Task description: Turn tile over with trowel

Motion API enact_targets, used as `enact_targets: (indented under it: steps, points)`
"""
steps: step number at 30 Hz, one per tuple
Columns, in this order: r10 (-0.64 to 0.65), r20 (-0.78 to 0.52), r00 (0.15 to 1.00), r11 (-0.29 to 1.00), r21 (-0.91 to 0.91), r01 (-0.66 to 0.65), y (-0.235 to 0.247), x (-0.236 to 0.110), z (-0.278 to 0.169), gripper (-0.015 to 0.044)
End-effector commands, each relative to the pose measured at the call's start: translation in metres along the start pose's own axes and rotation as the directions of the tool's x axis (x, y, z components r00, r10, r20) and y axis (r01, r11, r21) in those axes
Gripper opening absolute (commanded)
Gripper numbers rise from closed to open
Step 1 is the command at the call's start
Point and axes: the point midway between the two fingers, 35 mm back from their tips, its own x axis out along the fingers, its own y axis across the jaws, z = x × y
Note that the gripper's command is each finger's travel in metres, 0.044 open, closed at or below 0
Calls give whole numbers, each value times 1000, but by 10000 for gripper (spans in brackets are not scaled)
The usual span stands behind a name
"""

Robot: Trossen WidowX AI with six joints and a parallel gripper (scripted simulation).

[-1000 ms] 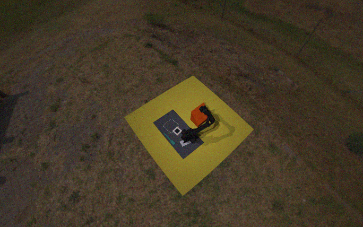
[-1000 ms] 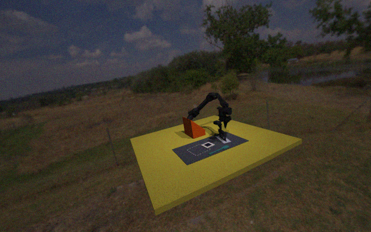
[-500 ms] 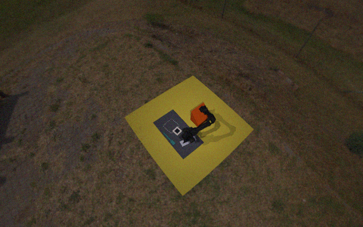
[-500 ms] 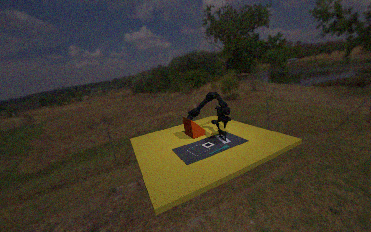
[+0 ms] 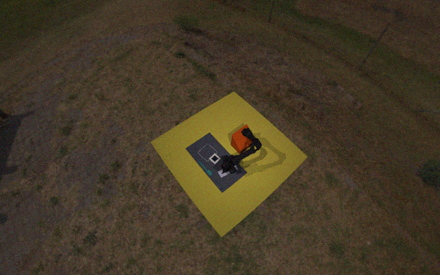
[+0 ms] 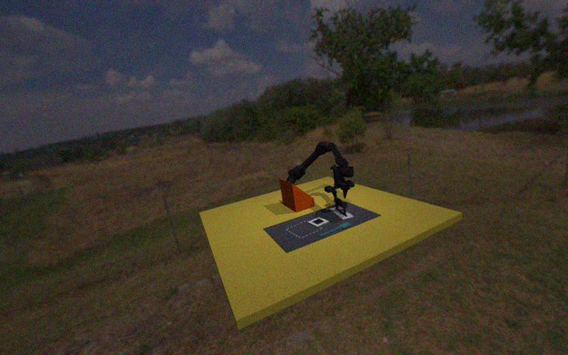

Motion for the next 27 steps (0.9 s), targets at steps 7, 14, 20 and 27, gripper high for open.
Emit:
enact_targets:
  steps: [7, 14, 20, 27]
  points:
    - [-4, -12, 1000, 1000, 13, 4, -3, 22, -2, 270]
    - [-4, -12, 1000, 1000, 13, 4, -3, 27, -2, 270]
    - [-4, -12, 1000, 1000, 13, 4, -3, 27, -2, 237]
    - [-4, -12, 1000, 1000, 13, 4, -3, 27, -2, 190]
